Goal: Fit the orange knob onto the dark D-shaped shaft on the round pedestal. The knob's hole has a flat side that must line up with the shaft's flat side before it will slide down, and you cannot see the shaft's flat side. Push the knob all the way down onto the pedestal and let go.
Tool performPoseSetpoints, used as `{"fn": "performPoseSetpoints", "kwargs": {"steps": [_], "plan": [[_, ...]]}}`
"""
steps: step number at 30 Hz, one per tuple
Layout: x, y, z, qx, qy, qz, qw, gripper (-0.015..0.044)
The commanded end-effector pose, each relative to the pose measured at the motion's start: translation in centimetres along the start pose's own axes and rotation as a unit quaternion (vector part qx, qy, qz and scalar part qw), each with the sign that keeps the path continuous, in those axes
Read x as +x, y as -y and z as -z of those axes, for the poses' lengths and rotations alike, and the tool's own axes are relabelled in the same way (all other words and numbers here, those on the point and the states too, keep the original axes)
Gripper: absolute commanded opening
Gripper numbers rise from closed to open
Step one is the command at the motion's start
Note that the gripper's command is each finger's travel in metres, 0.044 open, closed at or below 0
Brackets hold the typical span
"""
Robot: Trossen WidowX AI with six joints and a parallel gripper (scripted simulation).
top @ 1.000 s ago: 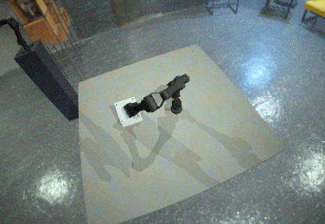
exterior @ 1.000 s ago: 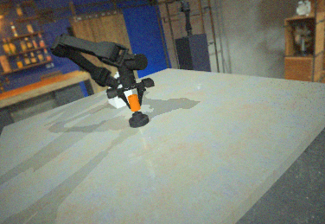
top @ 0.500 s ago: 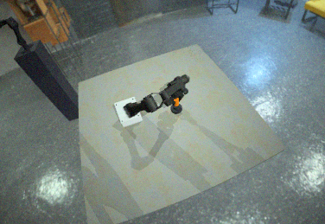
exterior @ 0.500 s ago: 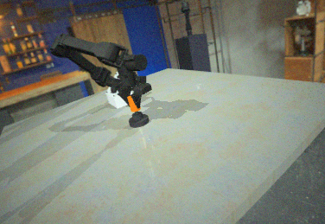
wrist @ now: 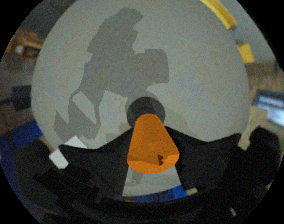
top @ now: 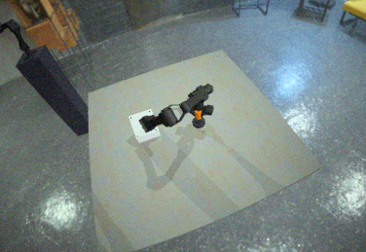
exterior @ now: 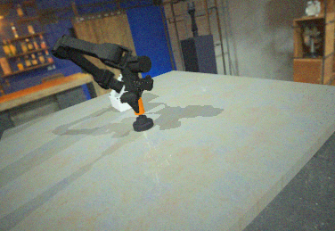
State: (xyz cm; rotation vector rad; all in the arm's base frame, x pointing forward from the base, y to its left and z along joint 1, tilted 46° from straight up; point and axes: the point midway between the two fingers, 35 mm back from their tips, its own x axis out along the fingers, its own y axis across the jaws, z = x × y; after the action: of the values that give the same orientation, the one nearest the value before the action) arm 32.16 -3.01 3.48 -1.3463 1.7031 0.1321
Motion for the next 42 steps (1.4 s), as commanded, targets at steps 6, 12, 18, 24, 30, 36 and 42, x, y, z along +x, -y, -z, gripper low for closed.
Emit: {"fn": "performPoseSetpoints", "kwargs": {"steps": [6,12,18,24,30,36,42], "plan": [[-0.05,-0.26,-0.01,0.331,0.001,0.001,0.944,0.0000],[0.01,-0.29,-0.14,0.493,0.001,0.001,0.870,0.0000],[-0.03,-0.14,-0.27,0.505,0.001,0.001,0.863,0.0000],[-0.05,-0.07,-0.15,0.505,0.001,0.001,0.863,0.0000],[0.03,-0.17,0.03,0.504,0.001,0.001,0.863,0.0000],[0.30,-0.13,-0.06,0.505,0.001,0.001,0.863,0.0000],[0.30,-0.17,-0.14,0.505,0.001,0.001,0.863,0.0000]]}}
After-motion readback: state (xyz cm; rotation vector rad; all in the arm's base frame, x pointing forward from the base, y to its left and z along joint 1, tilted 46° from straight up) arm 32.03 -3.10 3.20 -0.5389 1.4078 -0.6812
